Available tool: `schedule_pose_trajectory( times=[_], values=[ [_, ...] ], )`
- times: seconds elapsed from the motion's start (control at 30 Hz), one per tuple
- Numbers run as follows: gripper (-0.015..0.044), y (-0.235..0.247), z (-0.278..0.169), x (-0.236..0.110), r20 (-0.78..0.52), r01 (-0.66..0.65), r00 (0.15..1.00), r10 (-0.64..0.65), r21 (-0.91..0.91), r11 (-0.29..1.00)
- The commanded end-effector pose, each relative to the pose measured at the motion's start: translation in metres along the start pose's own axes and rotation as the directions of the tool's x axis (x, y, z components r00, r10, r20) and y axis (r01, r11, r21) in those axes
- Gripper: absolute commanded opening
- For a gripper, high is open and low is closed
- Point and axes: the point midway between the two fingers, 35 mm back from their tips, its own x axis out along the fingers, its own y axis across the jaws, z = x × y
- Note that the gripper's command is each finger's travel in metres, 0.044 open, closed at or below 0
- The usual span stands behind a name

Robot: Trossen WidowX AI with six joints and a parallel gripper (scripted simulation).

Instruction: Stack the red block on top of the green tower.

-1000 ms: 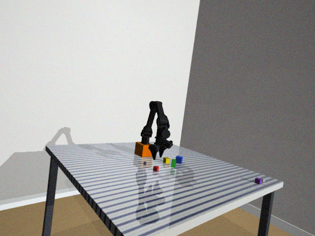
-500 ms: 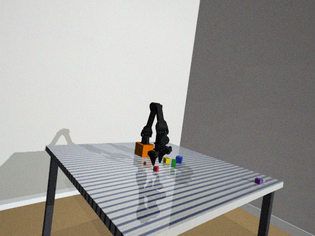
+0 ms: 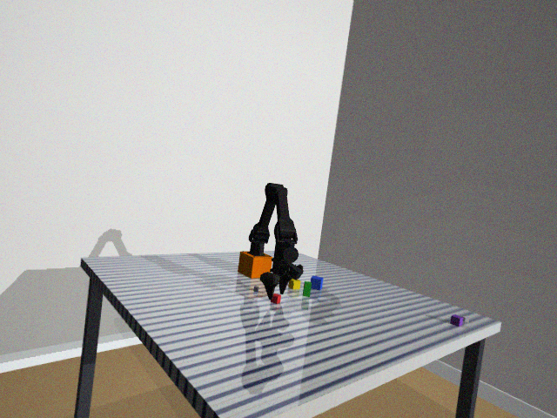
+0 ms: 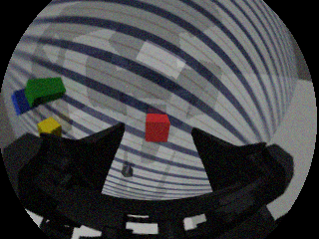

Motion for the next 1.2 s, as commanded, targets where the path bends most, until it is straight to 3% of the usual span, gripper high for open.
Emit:
schedule_pose_trajectory(
  times=[0.0,0.63,1.07,1.17],
  values=[
    [0.044,0.0028,-0.0022,0.0096,-0.004,-0.009,1.0,0.009,-0.005,1.0],
    [0.044,0.003,-0.0024,0.0126,-0.004,-0.009,1.0,0.009,-0.005,1.0],
    [0.0099,0.003,-0.0024,0.0126,-0.004,-0.009,1.0,0.009,-0.005,1.0],
    [0.0079,0.003,-0.0024,0.0126,-0.004,-0.009,1.0,0.009,-0.005,1.0]
  ],
)
